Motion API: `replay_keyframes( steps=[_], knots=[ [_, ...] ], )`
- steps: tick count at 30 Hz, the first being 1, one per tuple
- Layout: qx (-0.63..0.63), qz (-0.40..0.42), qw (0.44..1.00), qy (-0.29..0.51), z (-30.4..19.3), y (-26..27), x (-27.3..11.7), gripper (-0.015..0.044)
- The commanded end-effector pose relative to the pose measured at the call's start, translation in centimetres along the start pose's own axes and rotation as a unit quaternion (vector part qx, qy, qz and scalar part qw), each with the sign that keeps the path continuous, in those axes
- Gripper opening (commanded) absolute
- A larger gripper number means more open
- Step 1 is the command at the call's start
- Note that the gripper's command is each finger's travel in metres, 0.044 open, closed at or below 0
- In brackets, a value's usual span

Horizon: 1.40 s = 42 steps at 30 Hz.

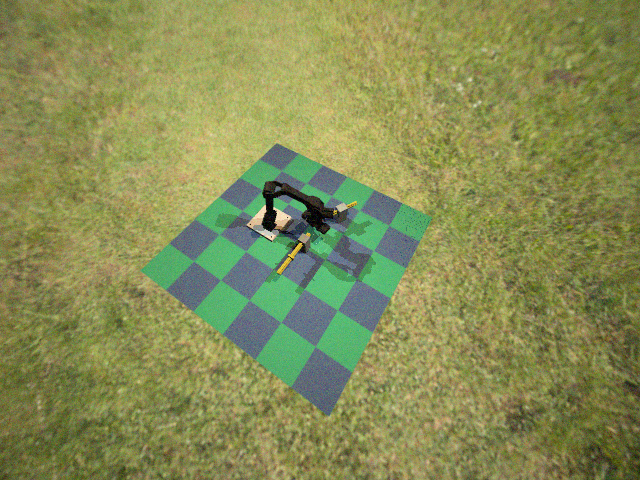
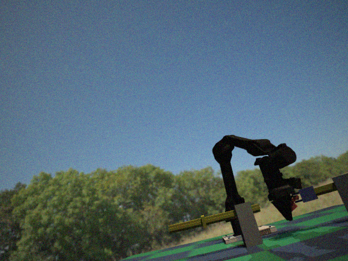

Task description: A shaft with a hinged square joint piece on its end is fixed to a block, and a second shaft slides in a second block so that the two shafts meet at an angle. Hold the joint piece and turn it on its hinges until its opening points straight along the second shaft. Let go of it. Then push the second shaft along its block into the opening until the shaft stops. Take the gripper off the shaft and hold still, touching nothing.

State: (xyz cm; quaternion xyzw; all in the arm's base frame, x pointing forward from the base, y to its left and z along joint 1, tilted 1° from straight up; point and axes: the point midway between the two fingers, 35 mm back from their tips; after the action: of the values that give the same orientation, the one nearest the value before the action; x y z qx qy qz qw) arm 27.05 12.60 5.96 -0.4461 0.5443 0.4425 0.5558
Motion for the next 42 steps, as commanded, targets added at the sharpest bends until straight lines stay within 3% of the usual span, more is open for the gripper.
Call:
replay_keyframes(
  steps=[1, 10, 42],
  knots=[
    [-0.015, -0.001, 0.999, 0.036, -0.2, -0.1, -0.3, 0.0000],
    [-0.039, -0.001, 0.994, 0.100, -0.5, -0.4, -1.1, 0.0000],
    [-0.035, 0.003, 0.993, 0.110, -0.7, -0.4, -1.6, 0.0000]
  ],
)
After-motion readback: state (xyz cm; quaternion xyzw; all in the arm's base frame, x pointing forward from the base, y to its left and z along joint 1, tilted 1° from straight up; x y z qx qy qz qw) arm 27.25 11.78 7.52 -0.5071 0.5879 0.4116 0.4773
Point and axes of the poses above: the point midway between the two fingers, 35 mm back from their tips, its own x axis out along the fingers, its own y axis across the jaws, z = x × y, and after that the axes turned 1 degree about x, right-handed
